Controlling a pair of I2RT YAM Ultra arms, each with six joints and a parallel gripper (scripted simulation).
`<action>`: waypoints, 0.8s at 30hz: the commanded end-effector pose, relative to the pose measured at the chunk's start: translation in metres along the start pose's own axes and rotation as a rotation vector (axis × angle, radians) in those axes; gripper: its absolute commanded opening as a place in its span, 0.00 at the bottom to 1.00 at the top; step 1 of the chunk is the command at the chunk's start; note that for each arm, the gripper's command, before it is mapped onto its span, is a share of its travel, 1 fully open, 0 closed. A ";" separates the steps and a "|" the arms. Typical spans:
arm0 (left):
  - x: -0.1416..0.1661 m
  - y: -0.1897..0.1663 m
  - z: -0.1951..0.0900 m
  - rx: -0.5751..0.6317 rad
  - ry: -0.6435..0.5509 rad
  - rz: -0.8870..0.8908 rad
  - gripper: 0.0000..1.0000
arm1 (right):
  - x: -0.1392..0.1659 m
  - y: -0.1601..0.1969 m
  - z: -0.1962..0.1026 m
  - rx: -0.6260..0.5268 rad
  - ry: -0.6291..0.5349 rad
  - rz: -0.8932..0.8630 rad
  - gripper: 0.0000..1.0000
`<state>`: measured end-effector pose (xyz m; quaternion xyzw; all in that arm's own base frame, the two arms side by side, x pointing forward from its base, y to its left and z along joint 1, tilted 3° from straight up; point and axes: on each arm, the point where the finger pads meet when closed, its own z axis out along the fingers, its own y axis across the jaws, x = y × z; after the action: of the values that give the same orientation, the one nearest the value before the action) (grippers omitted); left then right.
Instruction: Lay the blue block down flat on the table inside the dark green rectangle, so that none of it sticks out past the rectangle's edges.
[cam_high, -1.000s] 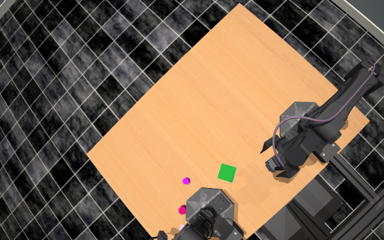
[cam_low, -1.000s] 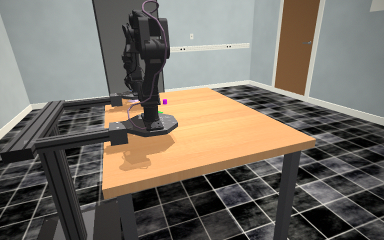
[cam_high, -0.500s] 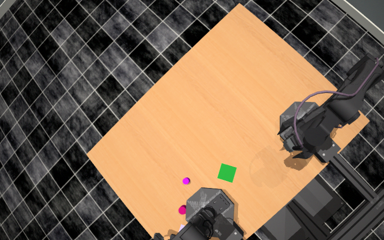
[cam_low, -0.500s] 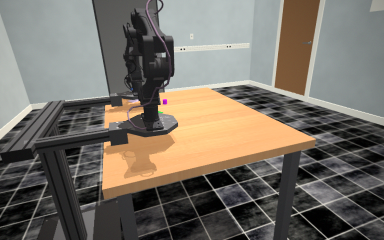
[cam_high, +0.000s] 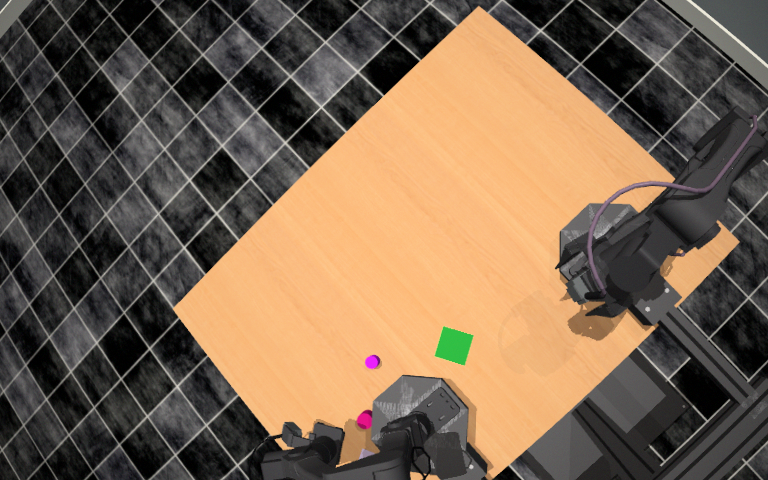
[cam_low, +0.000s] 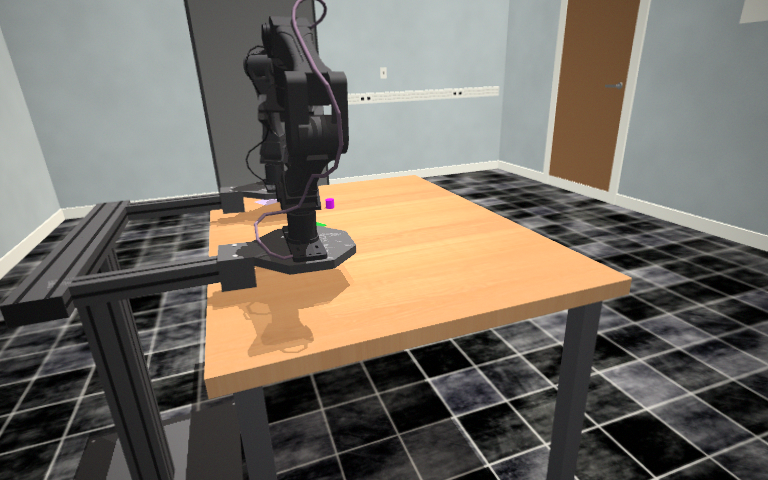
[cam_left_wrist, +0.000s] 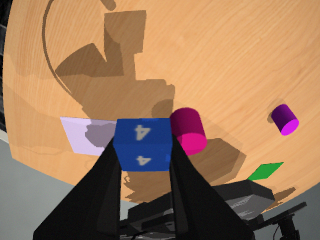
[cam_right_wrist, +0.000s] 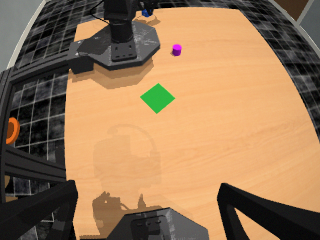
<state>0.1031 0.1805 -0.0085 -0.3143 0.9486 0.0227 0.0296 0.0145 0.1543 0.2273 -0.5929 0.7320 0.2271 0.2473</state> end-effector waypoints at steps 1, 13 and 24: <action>-0.017 -0.022 0.001 -0.024 0.006 -0.158 0.27 | -0.001 -0.001 -0.002 0.004 -0.016 0.007 1.00; -0.019 -0.124 0.004 -0.002 0.015 -0.173 0.27 | -0.001 -0.001 -0.002 0.004 -0.016 0.007 1.00; 0.024 -0.203 0.008 -0.007 0.036 -0.178 0.27 | -0.001 0.000 -0.001 0.000 -0.009 0.002 1.00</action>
<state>0.2006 0.0214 -0.0205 -0.3459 0.9382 0.0039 0.0109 0.0145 0.1542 0.2272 -0.5929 0.7320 0.2270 0.2472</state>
